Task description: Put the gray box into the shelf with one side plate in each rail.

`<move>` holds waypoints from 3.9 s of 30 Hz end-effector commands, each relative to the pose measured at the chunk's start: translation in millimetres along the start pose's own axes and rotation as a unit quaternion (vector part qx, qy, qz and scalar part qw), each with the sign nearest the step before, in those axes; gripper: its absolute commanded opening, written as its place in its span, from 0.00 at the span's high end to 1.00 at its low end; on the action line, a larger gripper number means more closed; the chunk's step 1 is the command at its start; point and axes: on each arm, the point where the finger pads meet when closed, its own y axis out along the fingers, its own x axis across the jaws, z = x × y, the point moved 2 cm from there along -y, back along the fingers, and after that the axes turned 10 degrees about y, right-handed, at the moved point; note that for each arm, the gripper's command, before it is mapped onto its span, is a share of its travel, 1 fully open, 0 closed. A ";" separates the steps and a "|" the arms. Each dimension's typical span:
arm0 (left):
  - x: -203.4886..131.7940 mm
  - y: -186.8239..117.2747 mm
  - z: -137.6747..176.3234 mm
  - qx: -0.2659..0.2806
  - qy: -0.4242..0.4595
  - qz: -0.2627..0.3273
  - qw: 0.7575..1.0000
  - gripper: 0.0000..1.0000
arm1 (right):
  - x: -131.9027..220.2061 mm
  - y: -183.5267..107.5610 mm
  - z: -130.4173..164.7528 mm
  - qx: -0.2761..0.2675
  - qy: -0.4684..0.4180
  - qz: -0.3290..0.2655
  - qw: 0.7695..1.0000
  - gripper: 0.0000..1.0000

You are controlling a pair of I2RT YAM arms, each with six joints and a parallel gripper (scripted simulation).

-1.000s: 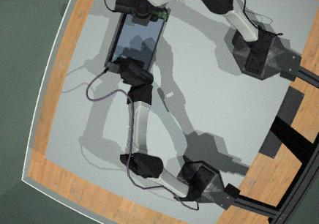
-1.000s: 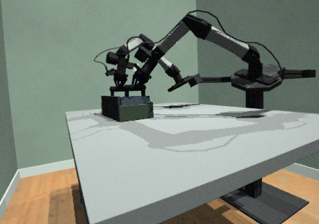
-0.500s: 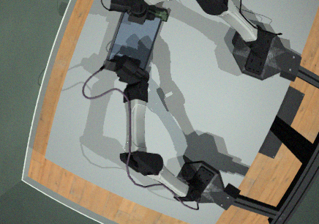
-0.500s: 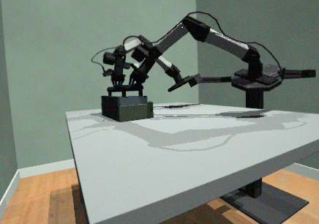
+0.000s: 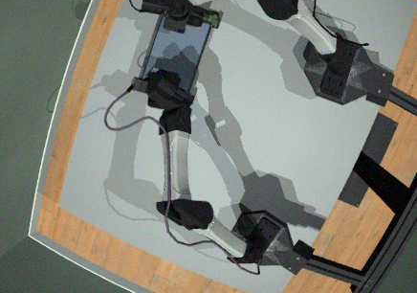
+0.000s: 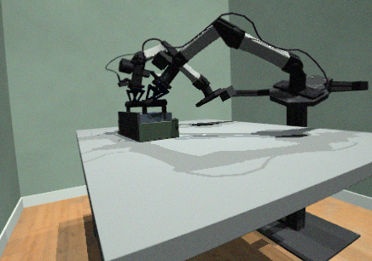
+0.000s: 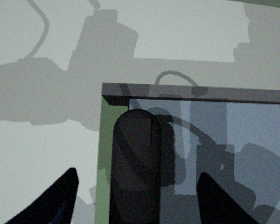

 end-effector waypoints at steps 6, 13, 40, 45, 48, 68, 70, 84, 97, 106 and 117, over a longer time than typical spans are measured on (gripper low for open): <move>3.1 -29.1 -36.5 -0.037 -0.025 0.004 0.999 0.00 | 2.2 -33.6 -25.3 -0.056 0.009 -0.007 0.998 0.00; 2.8 -39.9 -29.6 -0.030 -0.018 0.002 0.999 0.00 | 2.6 -45.2 -25.8 -0.062 0.015 -0.008 0.998 0.00; 4.1 -72.0 -15.5 -0.022 -0.022 -0.003 1.000 0.00 | -2.4 -65.4 -3.6 -0.018 0.005 0.005 1.000 0.00; 4.1 -72.0 -15.5 -0.022 -0.021 -0.003 1.000 0.00 | 3.9 -63.3 -2.7 -0.018 -0.001 0.001 1.000 0.00; 5.4 -78.3 -25.6 -0.031 -0.016 0.018 0.999 0.00 | -0.6 -83.1 -14.1 -0.060 0.017 -0.011 0.998 0.00; 36.2 -118.8 40.7 0.015 0.257 0.211 0.943 0.00 | -14.0 -94.1 65.7 -0.161 0.034 -0.042 0.986 0.00; 39.0 -121.4 45.0 0.019 0.271 0.220 0.937 0.00 | -14.7 -94.5 72.4 -0.165 0.034 -0.045 0.985 0.00; 44.5 -131.5 48.9 0.018 0.292 0.237 0.926 0.00 | -23.4 -87.8 114.0 -0.164 0.030 -0.045 0.985 0.00; 44.8 -129.4 47.5 0.011 0.289 0.236 0.928 0.00 | -23.9 -87.5 113.9 -0.163 0.031 -0.045 0.985 0.00; 81.4 -123.4 46.0 -0.014 0.254 0.220 0.942 0.00 | -23.2 -85.9 110.5 -0.162 0.034 -0.047 0.985 0.00; 254.2 -106.1 95.9 -0.039 0.177 0.167 0.969 0.00 | -23.2 -85.9 110.5 -0.162 0.034 -0.047 0.985 0.00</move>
